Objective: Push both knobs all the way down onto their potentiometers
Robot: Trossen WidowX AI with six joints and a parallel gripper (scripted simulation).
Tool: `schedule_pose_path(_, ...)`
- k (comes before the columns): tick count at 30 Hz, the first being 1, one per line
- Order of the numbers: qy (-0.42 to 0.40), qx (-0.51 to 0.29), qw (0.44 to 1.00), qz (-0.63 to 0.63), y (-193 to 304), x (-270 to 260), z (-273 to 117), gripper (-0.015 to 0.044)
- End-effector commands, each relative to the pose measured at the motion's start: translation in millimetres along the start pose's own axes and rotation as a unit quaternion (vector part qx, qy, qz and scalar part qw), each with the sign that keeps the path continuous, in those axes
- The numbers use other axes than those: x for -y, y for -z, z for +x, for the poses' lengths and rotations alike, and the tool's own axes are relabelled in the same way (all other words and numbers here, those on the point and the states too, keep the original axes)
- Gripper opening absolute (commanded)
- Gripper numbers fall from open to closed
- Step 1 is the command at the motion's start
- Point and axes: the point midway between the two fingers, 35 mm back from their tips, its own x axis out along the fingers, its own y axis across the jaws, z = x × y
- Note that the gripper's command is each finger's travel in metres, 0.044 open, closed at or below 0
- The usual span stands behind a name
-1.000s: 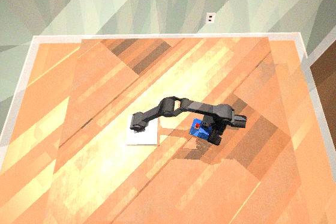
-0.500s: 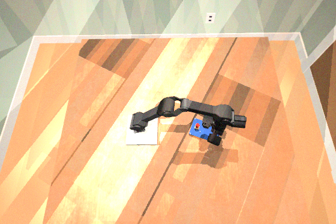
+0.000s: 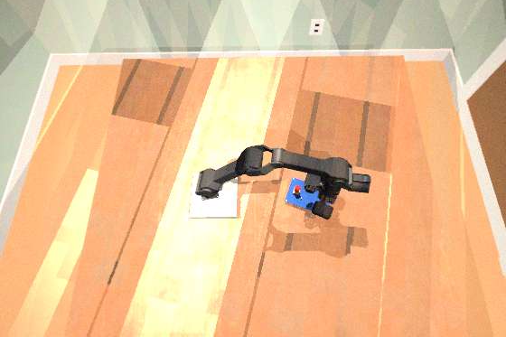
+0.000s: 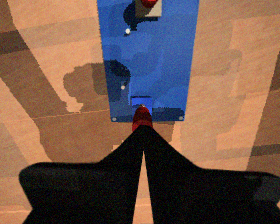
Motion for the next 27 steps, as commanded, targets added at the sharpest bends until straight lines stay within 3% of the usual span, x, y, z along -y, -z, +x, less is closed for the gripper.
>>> schedule_pose_path(1, -0.003, 0.0, 1.0, -0.001, -0.3, -1.1, -0.3, 0.0)
schedule_pose_path(27, -0.003, 0.0, 1.0, -0.001, -0.3, -1.1, 6.6, 0.0)
